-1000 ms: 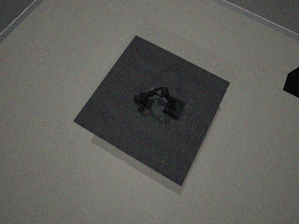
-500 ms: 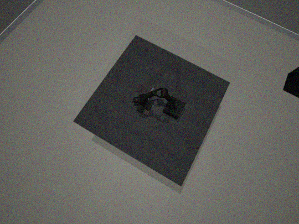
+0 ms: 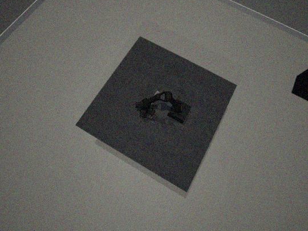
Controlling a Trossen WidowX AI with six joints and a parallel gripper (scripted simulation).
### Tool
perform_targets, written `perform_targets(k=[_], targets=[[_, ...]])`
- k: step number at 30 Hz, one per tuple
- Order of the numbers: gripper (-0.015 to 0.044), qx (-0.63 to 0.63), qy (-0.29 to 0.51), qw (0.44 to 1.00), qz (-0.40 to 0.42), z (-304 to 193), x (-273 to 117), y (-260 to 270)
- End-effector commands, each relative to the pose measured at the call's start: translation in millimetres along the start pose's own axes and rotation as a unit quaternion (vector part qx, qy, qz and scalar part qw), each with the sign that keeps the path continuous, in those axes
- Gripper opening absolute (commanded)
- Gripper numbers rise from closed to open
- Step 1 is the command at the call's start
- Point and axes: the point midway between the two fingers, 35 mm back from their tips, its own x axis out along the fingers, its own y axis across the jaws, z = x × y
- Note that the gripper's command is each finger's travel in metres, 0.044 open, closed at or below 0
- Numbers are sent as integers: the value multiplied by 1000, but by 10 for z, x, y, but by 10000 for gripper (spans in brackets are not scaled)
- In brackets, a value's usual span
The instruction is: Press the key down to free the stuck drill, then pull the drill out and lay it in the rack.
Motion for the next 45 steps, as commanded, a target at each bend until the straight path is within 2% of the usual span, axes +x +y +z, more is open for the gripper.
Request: perform_targets(k=[1,3,20,45], targets=[[0,0,-2,1000,0,81,-12,-4],[0,0,-2,1000,0,117,-14,-4],[440,0,-2,1000,0,9,9,-3],[440,0,-1,1000,0,-108,51,-11]])
